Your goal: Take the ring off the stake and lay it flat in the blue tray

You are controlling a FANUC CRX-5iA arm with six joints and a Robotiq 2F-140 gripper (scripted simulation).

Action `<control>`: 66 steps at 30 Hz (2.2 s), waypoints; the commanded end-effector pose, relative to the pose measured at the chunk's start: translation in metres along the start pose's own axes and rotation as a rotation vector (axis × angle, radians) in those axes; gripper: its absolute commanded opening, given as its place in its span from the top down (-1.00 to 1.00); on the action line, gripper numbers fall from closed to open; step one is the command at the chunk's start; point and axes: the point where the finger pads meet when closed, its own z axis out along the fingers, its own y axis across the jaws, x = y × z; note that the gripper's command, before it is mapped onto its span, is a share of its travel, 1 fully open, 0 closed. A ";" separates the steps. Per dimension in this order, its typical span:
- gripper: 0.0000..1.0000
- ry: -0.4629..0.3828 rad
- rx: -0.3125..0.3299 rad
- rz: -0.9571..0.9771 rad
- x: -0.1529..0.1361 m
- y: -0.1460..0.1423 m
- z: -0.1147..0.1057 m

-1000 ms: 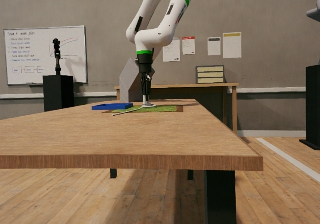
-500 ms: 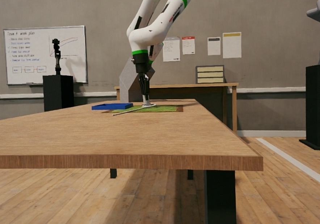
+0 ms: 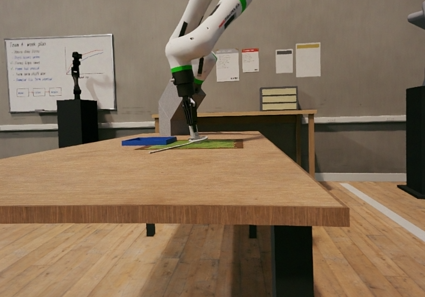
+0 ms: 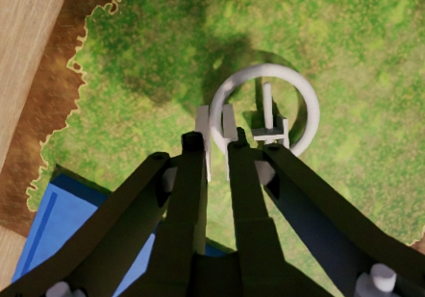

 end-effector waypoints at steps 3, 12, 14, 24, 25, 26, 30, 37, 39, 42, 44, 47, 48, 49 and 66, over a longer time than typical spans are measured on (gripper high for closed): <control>0.80 0.034 -0.001 -0.001 -0.001 0.001 -0.001; 0.80 0.051 -0.001 -0.001 -0.002 0.001 0.000; 0.80 0.070 -0.001 -0.001 -0.002 0.001 0.000; 0.80 0.140 -0.001 -0.001 -0.004 0.001 -0.004; 0.80 0.140 -0.001 -0.001 -0.004 0.001 -0.005; 0.80 0.140 -0.001 -0.001 -0.004 0.001 -0.006; 0.80 0.140 -0.001 -0.001 -0.004 0.001 -0.006; 0.80 0.140 -0.001 -0.001 -0.011 0.001 -0.008; 0.80 0.140 -0.001 -0.001 -0.013 0.001 -0.008; 0.80 0.140 -0.001 -0.001 -0.014 0.001 -0.008; 0.80 0.140 -0.001 -0.001 -0.015 0.001 -0.008; 0.80 0.140 -0.001 -0.001 -0.015 0.001 -0.008; 0.80 0.140 -0.001 -0.001 -0.015 0.001 -0.008; 0.80 0.140 -0.001 -0.001 -0.015 0.001 -0.009; 0.80 0.140 -0.001 -0.001 -0.024 0.001 -0.013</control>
